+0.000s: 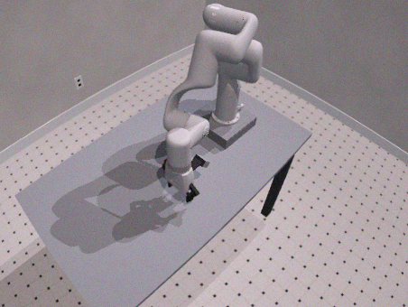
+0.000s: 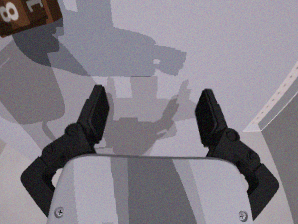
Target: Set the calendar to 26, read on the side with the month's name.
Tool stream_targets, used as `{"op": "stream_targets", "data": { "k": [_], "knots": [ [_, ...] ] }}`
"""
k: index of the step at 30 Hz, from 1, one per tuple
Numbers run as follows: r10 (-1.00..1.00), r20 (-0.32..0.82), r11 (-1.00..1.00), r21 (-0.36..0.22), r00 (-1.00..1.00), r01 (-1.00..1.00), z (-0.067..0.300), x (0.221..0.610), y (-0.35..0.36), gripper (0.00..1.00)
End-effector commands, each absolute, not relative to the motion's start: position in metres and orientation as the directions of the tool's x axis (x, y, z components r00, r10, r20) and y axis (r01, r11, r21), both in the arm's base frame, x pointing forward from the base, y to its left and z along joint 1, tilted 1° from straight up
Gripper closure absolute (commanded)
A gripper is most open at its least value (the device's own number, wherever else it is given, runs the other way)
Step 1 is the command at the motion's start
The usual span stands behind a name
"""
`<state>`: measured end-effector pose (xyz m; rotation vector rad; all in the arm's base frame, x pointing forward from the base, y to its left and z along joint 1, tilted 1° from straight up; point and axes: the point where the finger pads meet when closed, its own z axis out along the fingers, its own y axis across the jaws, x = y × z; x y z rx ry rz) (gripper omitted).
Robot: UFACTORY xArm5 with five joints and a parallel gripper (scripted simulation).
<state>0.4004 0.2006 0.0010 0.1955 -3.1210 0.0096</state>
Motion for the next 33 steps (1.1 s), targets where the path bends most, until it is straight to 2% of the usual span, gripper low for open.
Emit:
{"op": "stream_targets", "data": {
  "k": [1, 26, 33],
  "knots": [
    [-0.125, 0.011, 0.992, -0.004, -0.992, -0.125, 0.0023, 0.4016, 0.2012, 0.00],
    [-0.123, 0.011, 0.992, -0.004, -0.992, -0.123, 0.0088, 0.4018, 0.2011, 0.00],
    [0.073, 0.011, 0.997, -0.006, -0.997, 0.073, 0.0089, 0.4045, 0.1924, 0.00]
  ]
}}
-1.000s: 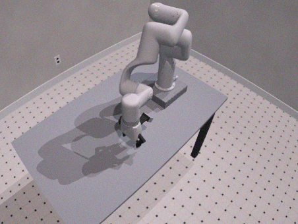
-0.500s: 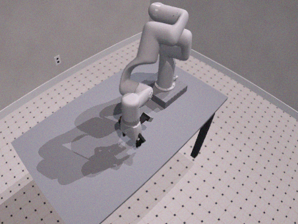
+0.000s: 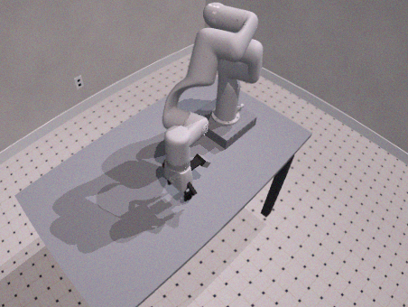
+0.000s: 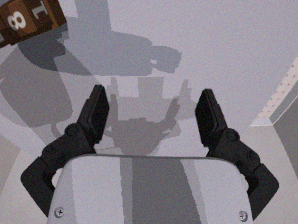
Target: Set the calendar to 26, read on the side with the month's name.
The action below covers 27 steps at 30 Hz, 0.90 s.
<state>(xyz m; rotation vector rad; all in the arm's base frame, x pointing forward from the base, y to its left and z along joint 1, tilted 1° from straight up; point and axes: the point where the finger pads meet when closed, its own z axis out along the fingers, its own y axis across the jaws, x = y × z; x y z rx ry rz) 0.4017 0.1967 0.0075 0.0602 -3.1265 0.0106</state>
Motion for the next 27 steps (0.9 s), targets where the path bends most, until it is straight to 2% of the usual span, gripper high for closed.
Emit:
{"op": "stream_targets", "data": {
  "k": [1, 7, 13, 20, 27],
  "knots": [
    [0.073, 0.011, 0.997, -0.006, -0.997, 0.073, 0.009, 0.405, 0.192, 0.00],
    [0.111, 0.011, 0.994, -0.006, -0.994, 0.111, 0.009, 0.410, 0.174, 0.00],
    [0.318, 0.009, 0.948, -0.008, -0.948, 0.318, 0.009, 0.414, 0.160, 0.00],
    [0.330, 0.010, 0.944, -0.008, -0.944, 0.330, 0.009, 0.418, 0.147, 0.00],
    [0.521, 0.008, 0.853, -0.009, -0.853, 0.521, 0.009, 0.425, 0.125, 0.00]
  ]
}}
